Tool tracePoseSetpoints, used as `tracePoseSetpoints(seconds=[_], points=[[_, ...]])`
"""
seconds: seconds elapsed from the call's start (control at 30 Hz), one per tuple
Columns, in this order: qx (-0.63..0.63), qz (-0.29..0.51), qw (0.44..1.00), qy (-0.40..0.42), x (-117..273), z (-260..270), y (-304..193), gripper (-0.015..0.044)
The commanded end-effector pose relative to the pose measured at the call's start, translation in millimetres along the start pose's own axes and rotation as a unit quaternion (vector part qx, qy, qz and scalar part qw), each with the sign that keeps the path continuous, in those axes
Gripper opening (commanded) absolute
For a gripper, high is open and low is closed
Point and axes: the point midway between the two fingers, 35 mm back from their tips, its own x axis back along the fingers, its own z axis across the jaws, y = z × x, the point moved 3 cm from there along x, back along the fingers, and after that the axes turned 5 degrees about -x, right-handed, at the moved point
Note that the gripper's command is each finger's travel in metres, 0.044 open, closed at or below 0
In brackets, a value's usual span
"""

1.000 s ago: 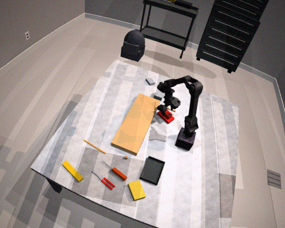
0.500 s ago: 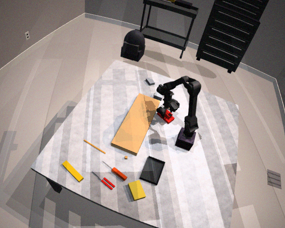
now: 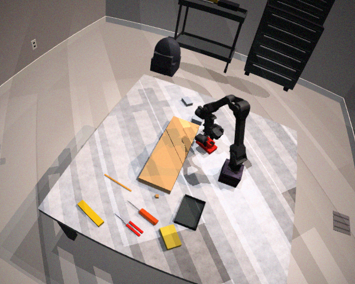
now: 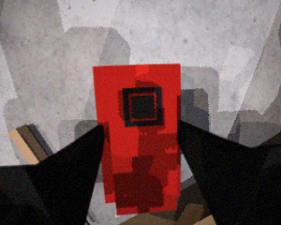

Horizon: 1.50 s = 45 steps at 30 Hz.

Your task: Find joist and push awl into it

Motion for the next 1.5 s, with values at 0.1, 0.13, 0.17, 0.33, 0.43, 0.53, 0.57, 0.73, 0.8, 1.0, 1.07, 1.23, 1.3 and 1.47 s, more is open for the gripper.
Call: tracePoseSetpoints(seconds=[0.1, 0.13, 0.17, 0.33, 0.43, 0.53, 0.57, 0.73, 0.8, 1.0, 1.07, 1.23, 1.3, 1.47], points=[[-0.003, 0.001, 1.0, -0.001, 0, 0, 0, 0.0242], [-0.003, 0.001, 1.0, -0.001, 0, 0, 0, 0.0235], [-0.003, 0.001, 1.0, -0.001, 0, 0, 0, 0.0228], [-0.003, 0.001, 1.0, -0.001, 0, 0, 0, 0.0195], [-0.003, 0.001, 1.0, -0.001, 0, 0, 0, 0.0175], [-0.003, 0.001, 1.0, -0.001, 1, 0, 0, 0.0135], [-0.003, 0.001, 1.0, -0.001, 4, 0, 0, 0.0109], [-0.003, 0.001, 1.0, -0.001, 33, 1, 5, 0.0], [-0.003, 0.001, 1.0, -0.001, 49, 1, 8, 0.0], [-0.003, 0.001, 1.0, -0.001, 93, 2, 25, 0.0], [-0.003, 0.001, 1.0, -0.001, 98, 2, 27, 0.0], [0.015, 0.004, 1.0, -0.002, 99, 2, 26, 0.0], [0.041, 0.008, 0.999, -0.003, 99, 2, 24, 0.0], [0.128, 0.022, 0.991, -0.003, 101, 0, 16, 0.0]])
